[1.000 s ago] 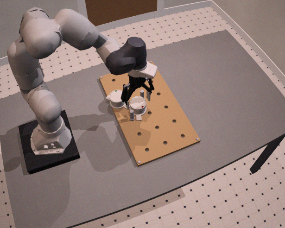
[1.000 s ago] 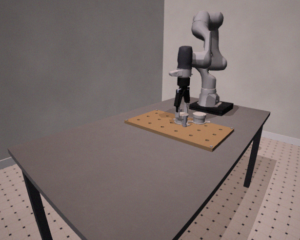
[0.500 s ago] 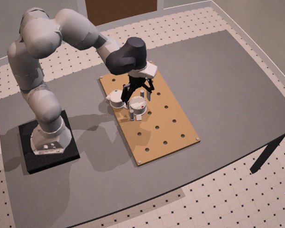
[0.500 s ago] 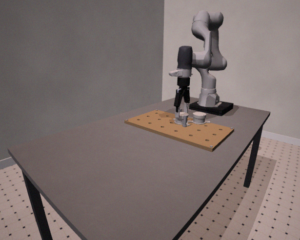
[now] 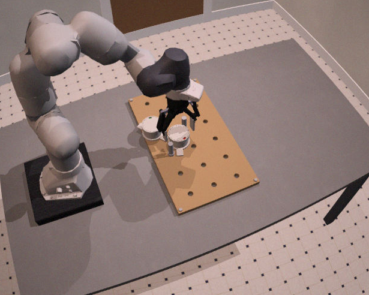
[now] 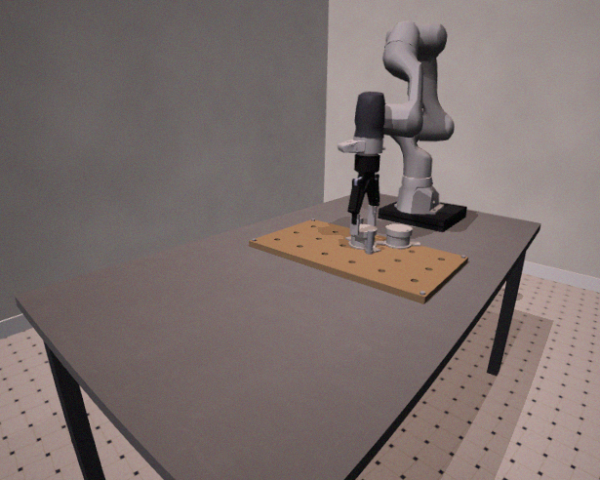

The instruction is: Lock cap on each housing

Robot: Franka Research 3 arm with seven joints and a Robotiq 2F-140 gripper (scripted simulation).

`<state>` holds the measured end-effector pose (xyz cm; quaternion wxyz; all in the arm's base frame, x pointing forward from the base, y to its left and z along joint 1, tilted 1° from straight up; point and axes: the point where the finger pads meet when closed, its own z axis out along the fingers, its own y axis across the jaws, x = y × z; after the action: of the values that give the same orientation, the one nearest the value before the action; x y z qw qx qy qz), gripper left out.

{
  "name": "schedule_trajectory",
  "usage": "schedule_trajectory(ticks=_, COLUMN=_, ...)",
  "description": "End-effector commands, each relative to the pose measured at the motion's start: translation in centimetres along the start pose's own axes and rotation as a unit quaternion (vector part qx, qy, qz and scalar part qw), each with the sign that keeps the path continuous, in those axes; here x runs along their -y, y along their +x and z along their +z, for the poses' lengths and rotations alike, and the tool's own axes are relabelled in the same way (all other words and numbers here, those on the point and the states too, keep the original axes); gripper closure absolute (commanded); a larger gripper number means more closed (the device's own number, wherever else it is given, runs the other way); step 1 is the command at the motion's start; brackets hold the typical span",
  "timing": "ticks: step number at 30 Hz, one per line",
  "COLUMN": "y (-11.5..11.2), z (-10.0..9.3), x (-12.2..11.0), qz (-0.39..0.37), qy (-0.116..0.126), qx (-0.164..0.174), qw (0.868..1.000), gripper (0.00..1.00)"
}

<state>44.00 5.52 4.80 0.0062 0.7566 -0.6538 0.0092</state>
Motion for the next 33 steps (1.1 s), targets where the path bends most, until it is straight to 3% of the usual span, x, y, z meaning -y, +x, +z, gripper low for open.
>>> schedule_trajectory(ticks=1, y=-0.05, z=0.07, x=-0.02, qz=-0.003, qy=0.0, qx=0.001, qw=1.0, gripper=0.22)
schedule_trajectory(ticks=10, y=-0.05, z=0.07, x=-0.02, qz=-0.003, qy=0.0, qx=0.001, qw=1.0, gripper=0.22)
schedule_trajectory(ticks=11, y=-0.05, z=0.07, x=-0.02, qz=-0.003, qy=0.0, qx=0.001, qw=1.0, gripper=0.9)
schedule_trajectory(ticks=33, y=-0.05, z=0.07, x=-0.02, qz=-0.003, qy=0.0, qx=0.001, qw=1.0, gripper=0.9)
